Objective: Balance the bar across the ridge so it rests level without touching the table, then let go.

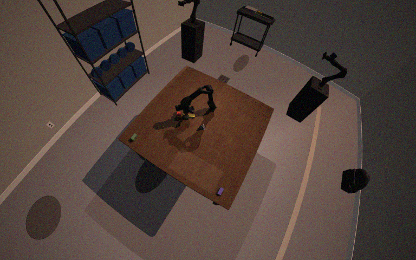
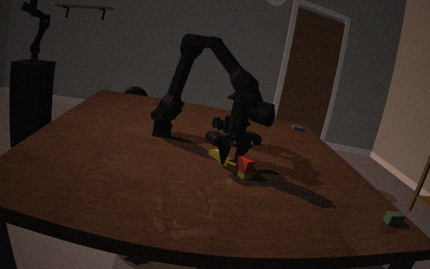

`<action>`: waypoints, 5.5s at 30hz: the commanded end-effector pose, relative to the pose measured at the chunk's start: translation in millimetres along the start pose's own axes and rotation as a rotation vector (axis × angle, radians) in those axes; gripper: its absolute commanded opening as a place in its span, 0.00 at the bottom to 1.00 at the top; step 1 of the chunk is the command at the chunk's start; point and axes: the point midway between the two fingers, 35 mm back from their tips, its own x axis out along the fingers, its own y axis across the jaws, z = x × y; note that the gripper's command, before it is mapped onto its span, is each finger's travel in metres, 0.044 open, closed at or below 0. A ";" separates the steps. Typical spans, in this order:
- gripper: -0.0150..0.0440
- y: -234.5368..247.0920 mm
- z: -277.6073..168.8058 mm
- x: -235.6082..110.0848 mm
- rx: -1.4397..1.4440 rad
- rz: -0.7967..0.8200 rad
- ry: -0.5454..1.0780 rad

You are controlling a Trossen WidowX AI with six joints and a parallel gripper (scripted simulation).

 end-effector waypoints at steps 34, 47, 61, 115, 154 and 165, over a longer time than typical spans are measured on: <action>0.25 -1.9 -5.0 -59.4 -0.002 -0.001 0.000; 0.25 -0.8 -2.2 -93.2 -0.002 -0.003 0.000; 0.25 -21.6 14.3 -105.4 0.032 -0.005 -0.002; 0.25 -137.1 188.5 -109.4 0.334 -0.013 -0.021; 0.25 -144.0 208.8 -66.1 0.366 -0.013 -0.024; 0.25 -144.0 208.7 -66.8 0.366 -0.013 -0.024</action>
